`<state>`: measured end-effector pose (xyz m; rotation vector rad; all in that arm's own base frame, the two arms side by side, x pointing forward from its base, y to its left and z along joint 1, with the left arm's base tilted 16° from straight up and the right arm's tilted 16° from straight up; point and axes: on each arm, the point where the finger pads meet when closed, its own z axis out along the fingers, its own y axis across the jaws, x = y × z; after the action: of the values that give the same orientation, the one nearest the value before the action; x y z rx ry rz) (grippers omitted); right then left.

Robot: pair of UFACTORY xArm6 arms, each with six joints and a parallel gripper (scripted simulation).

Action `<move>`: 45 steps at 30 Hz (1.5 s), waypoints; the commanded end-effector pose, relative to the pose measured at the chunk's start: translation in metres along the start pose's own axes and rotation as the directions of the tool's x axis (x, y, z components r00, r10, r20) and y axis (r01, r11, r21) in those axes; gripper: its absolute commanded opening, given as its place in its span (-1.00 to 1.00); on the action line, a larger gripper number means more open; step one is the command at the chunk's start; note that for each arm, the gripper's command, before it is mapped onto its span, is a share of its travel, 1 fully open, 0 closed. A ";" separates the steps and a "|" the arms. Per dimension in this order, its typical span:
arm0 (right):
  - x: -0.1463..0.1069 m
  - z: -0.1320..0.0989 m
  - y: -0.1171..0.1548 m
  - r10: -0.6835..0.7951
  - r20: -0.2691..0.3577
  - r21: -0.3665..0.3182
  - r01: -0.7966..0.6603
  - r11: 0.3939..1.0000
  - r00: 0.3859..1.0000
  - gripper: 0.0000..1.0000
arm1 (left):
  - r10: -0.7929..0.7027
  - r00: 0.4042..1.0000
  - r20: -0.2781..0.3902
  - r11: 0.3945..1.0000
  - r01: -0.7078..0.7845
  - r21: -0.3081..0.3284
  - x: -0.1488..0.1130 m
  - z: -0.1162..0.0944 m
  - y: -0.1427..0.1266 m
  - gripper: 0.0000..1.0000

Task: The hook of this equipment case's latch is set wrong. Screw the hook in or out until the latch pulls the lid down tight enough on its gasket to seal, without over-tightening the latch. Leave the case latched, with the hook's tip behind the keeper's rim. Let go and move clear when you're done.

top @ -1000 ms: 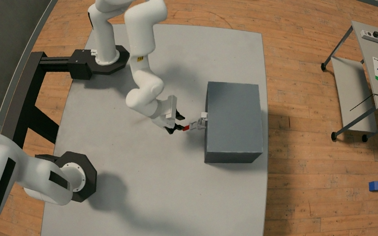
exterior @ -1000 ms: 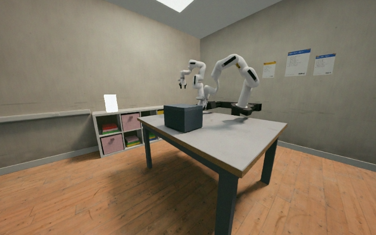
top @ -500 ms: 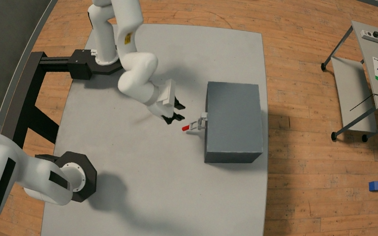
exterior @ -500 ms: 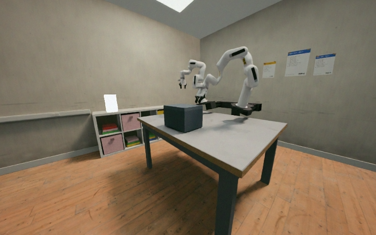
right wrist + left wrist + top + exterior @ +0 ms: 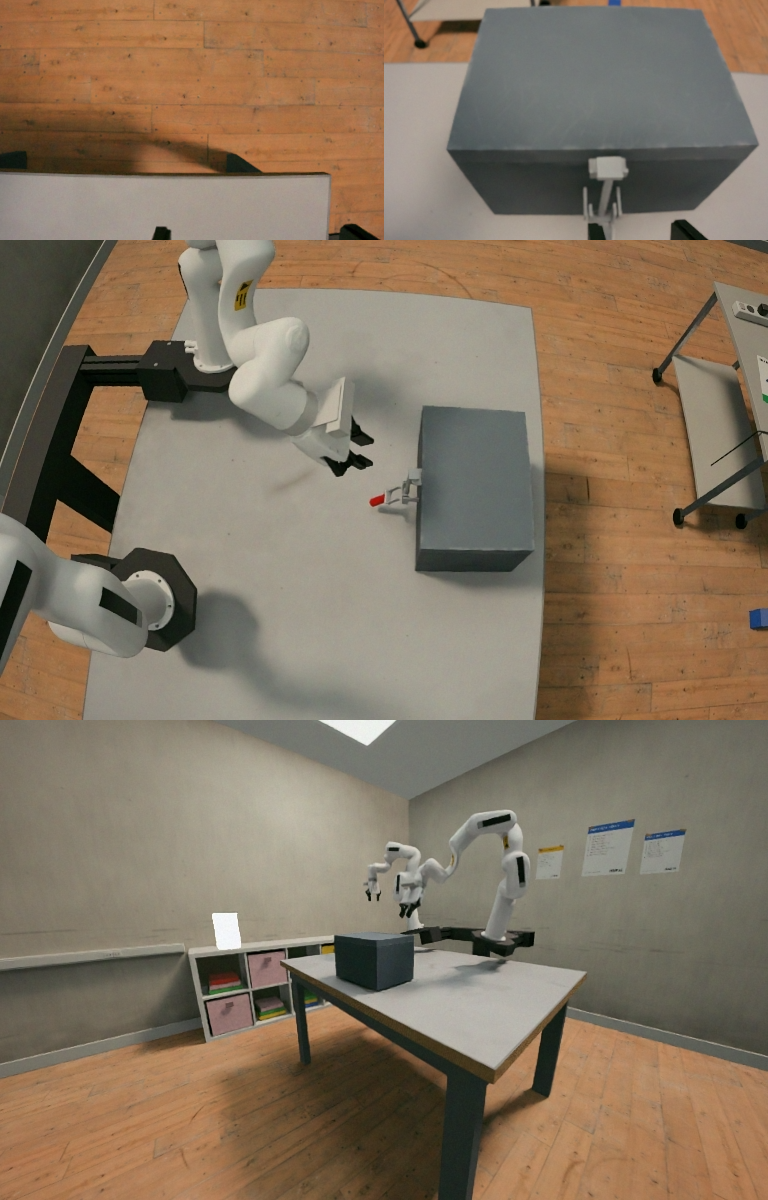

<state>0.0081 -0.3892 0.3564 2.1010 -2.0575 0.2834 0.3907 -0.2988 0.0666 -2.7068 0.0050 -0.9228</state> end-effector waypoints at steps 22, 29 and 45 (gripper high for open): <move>0.001 -0.002 0.000 0.000 -0.004 0.000 0.000 1.000 1.000 1.00 | -0.002 0.901 0.433 1.000 0.002 0.002 0.002 -0.001 0.001 -0.17; 0.001 -0.002 0.000 0.000 -0.004 0.000 0.000 1.000 1.000 1.00 | -0.003 0.849 0.528 1.000 0.002 0.003 0.002 -0.001 0.000 -0.17; 0.001 -0.002 0.000 0.000 -0.004 0.000 0.000 1.000 1.000 1.00 | -0.002 0.822 0.570 1.000 0.002 0.001 0.019 0.014 0.001 1.00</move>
<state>0.0081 -0.3892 0.3564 2.1010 -2.0575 0.2834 0.3935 -0.2986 0.0662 -2.8666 -0.1176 -0.0734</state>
